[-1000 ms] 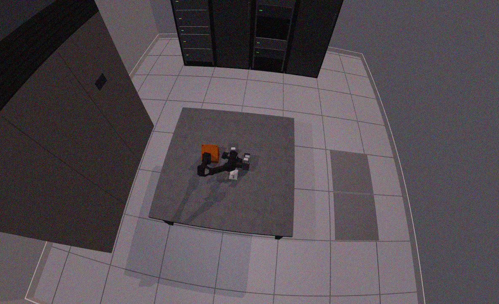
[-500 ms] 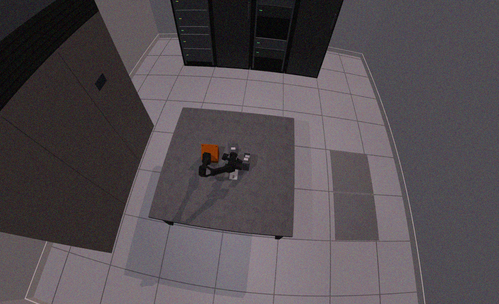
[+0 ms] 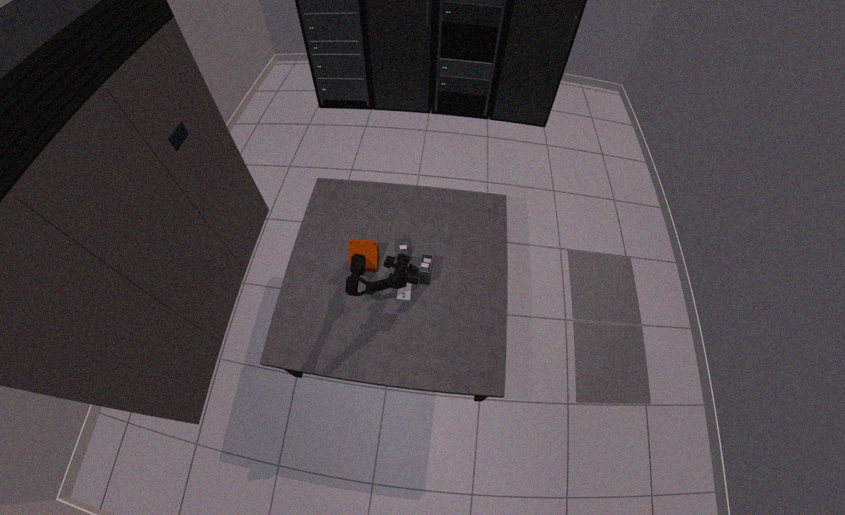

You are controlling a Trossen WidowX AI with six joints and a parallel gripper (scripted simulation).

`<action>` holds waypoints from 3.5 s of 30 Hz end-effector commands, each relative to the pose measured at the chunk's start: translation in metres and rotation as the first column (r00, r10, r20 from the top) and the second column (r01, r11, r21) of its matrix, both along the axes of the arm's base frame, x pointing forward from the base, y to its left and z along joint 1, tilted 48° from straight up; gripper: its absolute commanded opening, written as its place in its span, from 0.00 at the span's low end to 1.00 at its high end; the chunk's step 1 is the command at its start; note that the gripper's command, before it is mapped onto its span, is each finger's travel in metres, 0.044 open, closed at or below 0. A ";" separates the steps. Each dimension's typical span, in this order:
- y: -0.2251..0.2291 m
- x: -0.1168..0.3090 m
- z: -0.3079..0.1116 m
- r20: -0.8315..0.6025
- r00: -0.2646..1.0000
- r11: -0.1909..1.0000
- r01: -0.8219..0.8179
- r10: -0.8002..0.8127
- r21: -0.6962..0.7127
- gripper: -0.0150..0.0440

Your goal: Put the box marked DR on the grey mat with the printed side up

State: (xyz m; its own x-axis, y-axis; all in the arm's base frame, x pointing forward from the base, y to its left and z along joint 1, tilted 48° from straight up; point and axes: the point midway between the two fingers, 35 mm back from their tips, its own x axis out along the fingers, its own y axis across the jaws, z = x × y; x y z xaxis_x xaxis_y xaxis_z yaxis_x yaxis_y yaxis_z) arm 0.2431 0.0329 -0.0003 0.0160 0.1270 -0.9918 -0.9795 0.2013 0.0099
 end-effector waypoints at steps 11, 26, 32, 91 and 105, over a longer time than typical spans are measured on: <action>0.000 0.000 0.000 0.001 1.000 1.000 0.000 0.000 0.000 1.00; 0.017 -0.002 0.014 -0.002 1.000 1.000 -0.002 0.002 0.003 1.00; 0.024 -0.004 0.021 -0.004 1.000 1.000 -0.003 0.003 0.005 1.00; 0.098 -0.015 0.055 -0.017 1.000 1.000 -0.012 0.012 0.008 1.00; 0.125 -0.018 0.046 -0.023 0.999 0.995 -0.047 0.045 -0.086 1.00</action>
State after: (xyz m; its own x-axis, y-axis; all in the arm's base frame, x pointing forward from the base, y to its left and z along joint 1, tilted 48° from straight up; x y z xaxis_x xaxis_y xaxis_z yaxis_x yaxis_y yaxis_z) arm 0.2240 0.1539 0.0456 -0.0069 0.0931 -0.9956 -0.9851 0.1704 0.0228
